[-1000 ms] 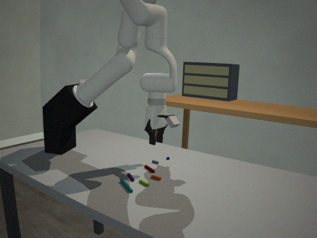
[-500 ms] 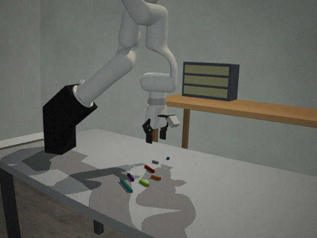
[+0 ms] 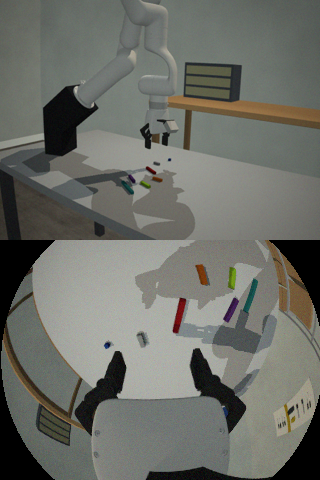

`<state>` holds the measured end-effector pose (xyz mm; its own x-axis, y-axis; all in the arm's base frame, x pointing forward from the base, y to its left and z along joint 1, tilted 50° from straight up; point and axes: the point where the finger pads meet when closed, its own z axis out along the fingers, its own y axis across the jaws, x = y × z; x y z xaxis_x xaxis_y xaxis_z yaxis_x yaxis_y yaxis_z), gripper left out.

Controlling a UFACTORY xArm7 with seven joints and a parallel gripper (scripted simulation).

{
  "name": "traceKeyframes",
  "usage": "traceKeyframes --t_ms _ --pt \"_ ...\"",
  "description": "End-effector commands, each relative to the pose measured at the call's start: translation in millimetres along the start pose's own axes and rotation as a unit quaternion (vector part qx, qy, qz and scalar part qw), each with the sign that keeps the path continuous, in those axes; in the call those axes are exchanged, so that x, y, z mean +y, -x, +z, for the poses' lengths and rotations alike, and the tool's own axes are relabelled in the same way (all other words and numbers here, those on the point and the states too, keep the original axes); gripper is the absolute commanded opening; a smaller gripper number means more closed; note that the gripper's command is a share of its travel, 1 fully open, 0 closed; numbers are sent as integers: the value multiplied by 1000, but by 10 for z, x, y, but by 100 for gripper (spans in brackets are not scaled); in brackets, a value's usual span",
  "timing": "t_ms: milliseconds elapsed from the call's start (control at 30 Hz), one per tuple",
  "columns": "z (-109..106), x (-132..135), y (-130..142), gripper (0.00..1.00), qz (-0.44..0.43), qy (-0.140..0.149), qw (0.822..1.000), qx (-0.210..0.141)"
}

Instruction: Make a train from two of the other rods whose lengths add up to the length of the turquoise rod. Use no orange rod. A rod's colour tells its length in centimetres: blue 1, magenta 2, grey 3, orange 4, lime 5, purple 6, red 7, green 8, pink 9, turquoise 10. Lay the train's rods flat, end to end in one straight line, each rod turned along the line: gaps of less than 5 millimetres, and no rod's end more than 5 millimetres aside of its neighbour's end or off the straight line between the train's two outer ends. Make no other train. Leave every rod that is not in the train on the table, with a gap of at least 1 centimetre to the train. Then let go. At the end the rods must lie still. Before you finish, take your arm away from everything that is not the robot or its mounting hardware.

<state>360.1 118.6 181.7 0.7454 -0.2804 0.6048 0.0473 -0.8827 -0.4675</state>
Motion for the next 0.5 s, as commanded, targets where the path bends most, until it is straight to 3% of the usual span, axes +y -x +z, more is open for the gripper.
traceKeyframes --t_ms 0,133,167,467 --pt "138 336 -177 100 67 -10 998 -1" --pt "165 413 -191 100 78 -7 997 -3" --pt "165 413 -191 24 78 -7 997 -3" --pt "165 413 -191 24 78 -7 997 -3"
